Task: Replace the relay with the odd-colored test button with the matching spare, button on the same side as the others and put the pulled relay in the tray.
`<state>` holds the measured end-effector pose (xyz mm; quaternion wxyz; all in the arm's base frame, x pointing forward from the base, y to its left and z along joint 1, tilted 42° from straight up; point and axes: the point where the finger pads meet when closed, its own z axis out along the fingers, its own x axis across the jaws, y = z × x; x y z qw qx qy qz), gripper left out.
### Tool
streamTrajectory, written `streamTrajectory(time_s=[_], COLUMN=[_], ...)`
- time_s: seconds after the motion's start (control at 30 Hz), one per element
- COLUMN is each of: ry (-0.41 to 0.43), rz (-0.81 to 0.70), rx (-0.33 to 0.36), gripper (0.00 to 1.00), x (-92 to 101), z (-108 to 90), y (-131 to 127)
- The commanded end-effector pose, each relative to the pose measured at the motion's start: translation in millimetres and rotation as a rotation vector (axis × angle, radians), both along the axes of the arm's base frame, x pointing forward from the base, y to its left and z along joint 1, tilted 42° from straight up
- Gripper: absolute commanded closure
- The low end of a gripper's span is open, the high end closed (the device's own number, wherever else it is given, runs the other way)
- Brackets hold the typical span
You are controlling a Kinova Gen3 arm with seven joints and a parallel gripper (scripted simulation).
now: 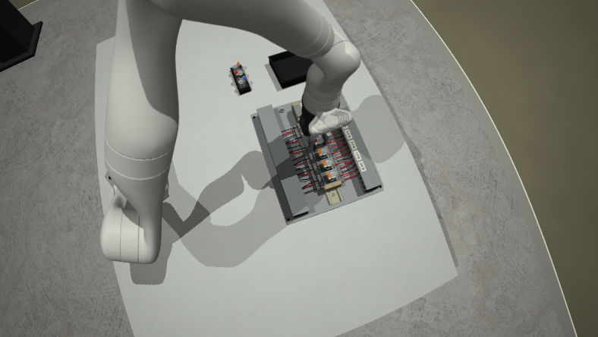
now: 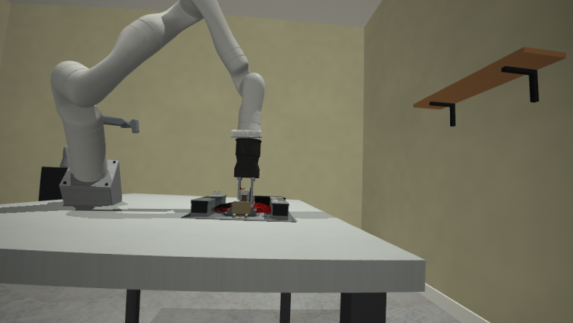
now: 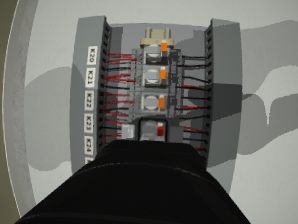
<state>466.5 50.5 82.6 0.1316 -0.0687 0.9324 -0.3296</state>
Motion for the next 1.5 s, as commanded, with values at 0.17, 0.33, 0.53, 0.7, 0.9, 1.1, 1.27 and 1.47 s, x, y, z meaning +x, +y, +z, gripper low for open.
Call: streamTrajectory(time_s=[0.17, 0.33, 0.53, 0.7, 0.9, 1.1, 1.27, 1.47], ry=[-0.001, -0.001, -0.001, -0.001, -0.001, -0.001, -0.001, -0.001], rz=[0.002, 0.001, 0.002, 0.002, 0.001, 0.002, 0.002, 0.001], rx=[0.002, 0.000, 0.001, 0.002, 0.001, 0.001, 0.002, 0.001], gripper=[1.00, 1.00, 1.00, 1.00, 1.00, 1.00, 1.00, 1.00], x=[-1.1, -0.9, -1.6, -2.2, -2.6, -3.3, -3.9, -4.3], z=[3.6, 3.4, 5.2, 6.7, 7.6, 9.3, 10.8, 11.7], y=[3.6, 2.8, 4.2, 5.4, 5.6, 7.1, 8.4, 8.6])
